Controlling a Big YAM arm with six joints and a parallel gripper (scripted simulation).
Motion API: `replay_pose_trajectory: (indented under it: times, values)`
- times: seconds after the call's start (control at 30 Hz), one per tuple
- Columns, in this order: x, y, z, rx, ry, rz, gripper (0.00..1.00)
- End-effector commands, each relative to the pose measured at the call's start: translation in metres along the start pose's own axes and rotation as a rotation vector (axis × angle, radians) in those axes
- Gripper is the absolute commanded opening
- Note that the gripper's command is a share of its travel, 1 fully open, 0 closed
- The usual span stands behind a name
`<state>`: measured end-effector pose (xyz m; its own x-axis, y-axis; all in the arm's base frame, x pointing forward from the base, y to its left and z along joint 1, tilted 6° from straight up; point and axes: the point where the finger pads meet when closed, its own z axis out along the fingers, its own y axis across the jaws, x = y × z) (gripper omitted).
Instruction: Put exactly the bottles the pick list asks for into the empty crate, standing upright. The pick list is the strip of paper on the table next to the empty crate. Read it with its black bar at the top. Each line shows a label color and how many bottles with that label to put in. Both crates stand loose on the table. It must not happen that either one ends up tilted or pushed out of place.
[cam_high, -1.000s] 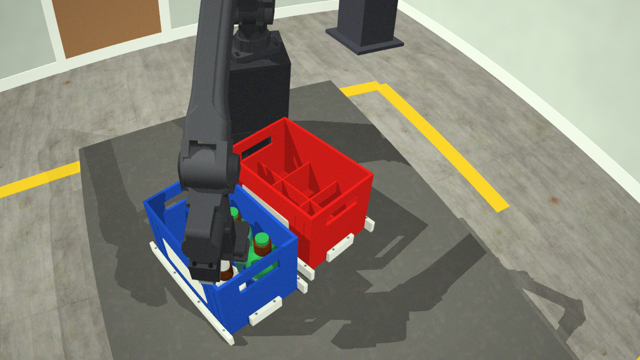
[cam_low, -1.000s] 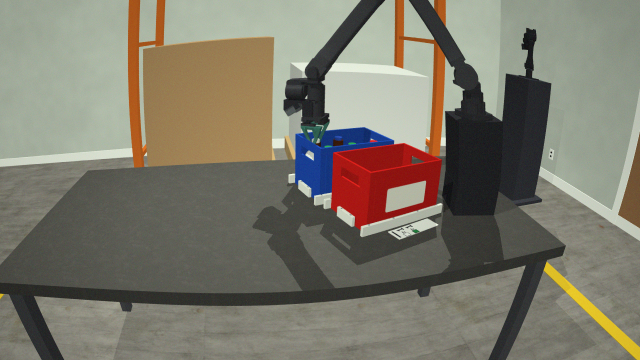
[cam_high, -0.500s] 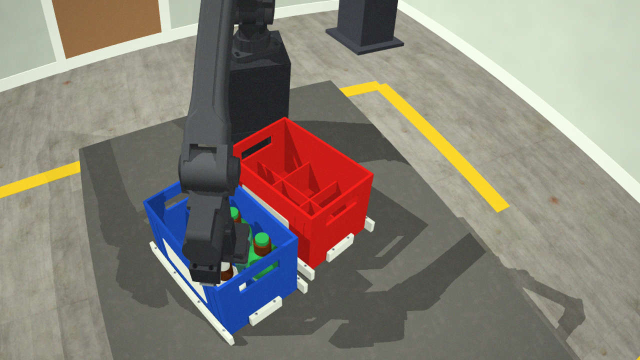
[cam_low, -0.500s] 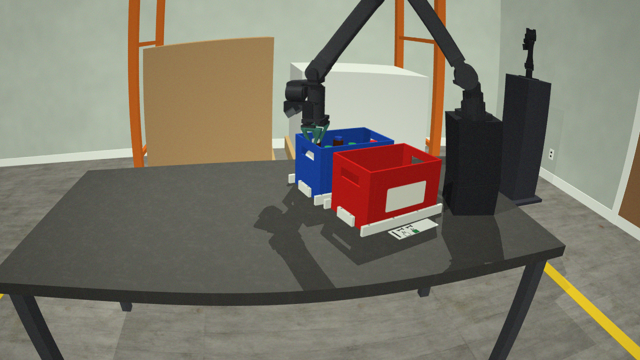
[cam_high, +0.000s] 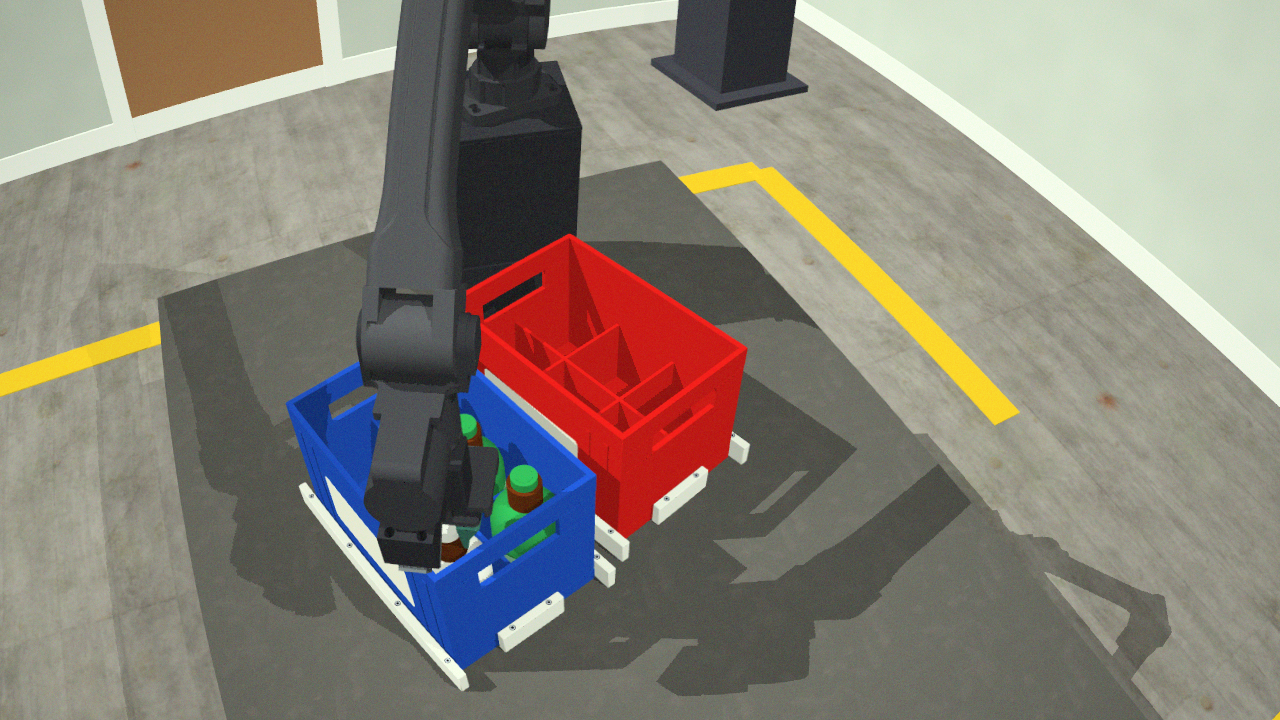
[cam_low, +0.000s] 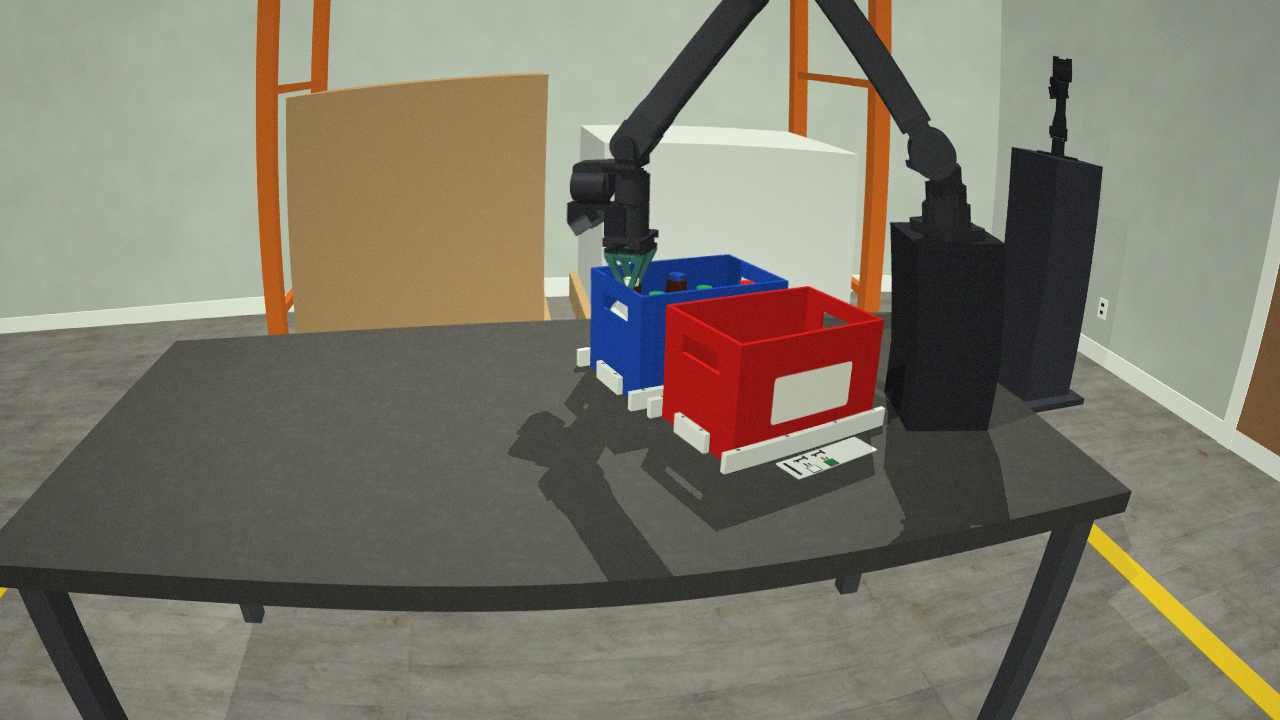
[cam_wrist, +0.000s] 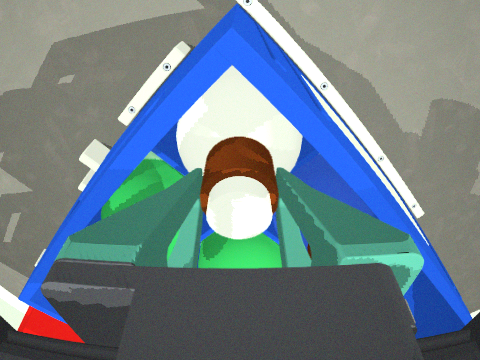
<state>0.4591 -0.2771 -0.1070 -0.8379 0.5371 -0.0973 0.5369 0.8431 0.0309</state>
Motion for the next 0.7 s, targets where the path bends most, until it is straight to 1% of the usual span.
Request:
replay_pose_trajectory:
  times: [0.0,0.67]
  values:
    - [-0.0254,0.0026,-0.0101,0.0,-0.049,0.004,0.0]
    - [-0.0244,0.0083,-0.0074,-0.001,-0.045,-0.001,0.0]
